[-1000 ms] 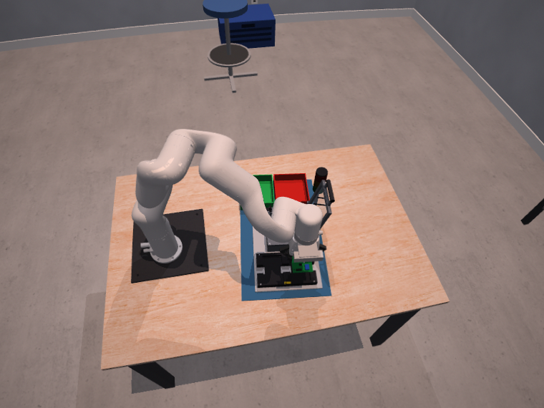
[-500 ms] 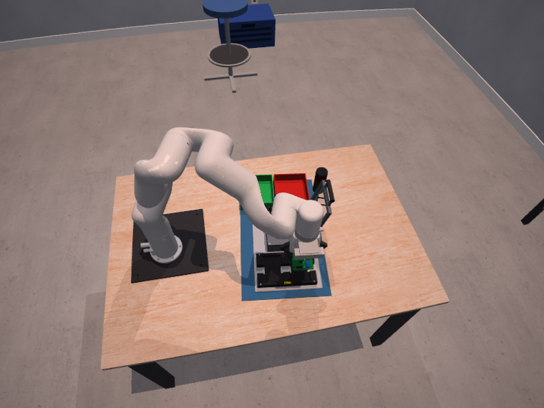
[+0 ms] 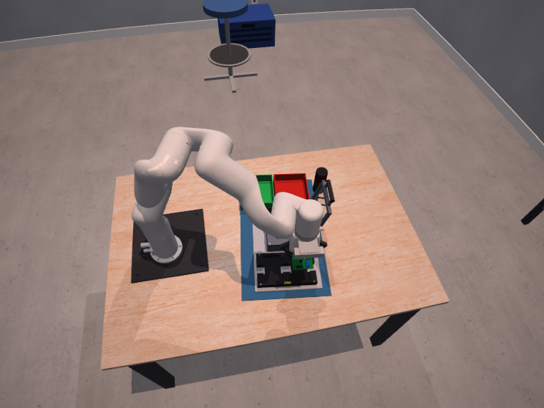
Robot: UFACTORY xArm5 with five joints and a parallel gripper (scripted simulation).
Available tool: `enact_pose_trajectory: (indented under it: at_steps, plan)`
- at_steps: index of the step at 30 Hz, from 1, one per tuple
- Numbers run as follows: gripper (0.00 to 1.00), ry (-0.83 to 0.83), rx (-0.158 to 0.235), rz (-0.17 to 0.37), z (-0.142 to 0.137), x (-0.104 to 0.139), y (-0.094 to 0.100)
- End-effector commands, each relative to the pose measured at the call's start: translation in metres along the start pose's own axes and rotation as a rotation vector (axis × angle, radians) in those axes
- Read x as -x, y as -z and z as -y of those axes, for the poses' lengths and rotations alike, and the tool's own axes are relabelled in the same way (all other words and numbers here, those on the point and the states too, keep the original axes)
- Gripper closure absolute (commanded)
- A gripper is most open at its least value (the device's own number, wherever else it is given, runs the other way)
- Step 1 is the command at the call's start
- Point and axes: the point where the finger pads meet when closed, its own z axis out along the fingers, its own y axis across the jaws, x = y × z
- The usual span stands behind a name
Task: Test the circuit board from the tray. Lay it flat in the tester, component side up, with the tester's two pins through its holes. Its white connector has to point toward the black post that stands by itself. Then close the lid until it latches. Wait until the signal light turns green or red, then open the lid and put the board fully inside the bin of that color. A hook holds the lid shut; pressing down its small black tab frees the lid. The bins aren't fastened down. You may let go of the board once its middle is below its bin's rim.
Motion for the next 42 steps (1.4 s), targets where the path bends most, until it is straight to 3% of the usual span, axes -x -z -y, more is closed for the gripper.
enact_pose_trajectory:
  at_steps: [1,16,31,42]
  plan:
    - [0.21,0.0,-0.004,-0.001,0.0,0.004,0.002]
    - [0.21,0.0,-0.004,-0.001,-0.013,0.058,0.006]
    - [0.21,0.0,-0.003,0.0,-0.033,0.139,0.011]
    - [0.21,0.0,-0.002,0.0,-0.039,0.164,0.013]
